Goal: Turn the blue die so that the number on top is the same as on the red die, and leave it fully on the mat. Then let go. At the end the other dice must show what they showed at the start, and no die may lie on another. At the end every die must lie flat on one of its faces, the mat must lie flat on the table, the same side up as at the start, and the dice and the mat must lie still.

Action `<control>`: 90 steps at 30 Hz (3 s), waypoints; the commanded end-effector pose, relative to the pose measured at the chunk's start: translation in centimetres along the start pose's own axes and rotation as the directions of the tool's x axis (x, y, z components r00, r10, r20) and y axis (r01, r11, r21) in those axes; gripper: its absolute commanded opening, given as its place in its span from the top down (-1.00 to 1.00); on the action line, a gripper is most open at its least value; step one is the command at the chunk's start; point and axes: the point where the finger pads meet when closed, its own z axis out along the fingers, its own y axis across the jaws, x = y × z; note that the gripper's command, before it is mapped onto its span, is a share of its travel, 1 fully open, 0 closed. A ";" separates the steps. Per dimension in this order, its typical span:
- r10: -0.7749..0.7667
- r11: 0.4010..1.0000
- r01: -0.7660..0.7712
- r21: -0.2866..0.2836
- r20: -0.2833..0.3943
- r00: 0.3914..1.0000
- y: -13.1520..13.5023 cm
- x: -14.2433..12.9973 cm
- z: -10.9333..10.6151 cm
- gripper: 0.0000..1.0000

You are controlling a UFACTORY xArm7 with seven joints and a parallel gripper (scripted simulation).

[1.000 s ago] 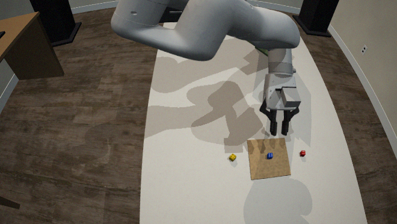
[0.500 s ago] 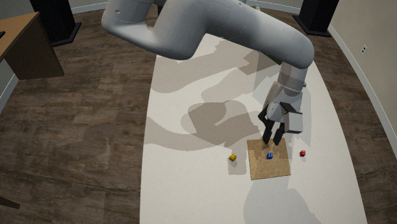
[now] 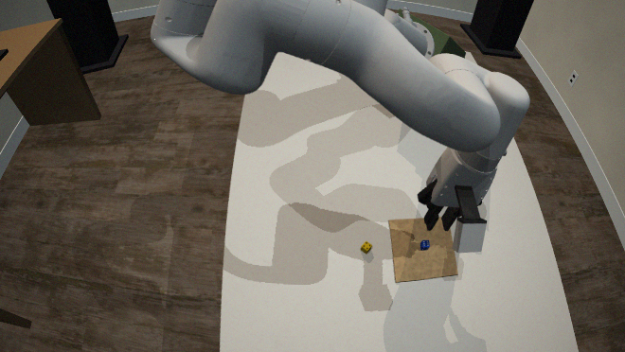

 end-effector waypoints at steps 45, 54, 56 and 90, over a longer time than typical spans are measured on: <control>-0.011 0.995 -0.001 0.101 0.122 0.992 -0.3 2.1 -6.7 -1.00; -0.011 0.995 -0.001 0.101 0.122 0.992 -0.3 2.1 -6.7 -1.00; -0.011 0.995 -0.001 0.101 0.122 0.992 -0.3 2.1 -6.7 -1.00; -0.011 0.995 -0.001 0.101 0.122 0.992 -0.3 2.1 -6.7 -1.00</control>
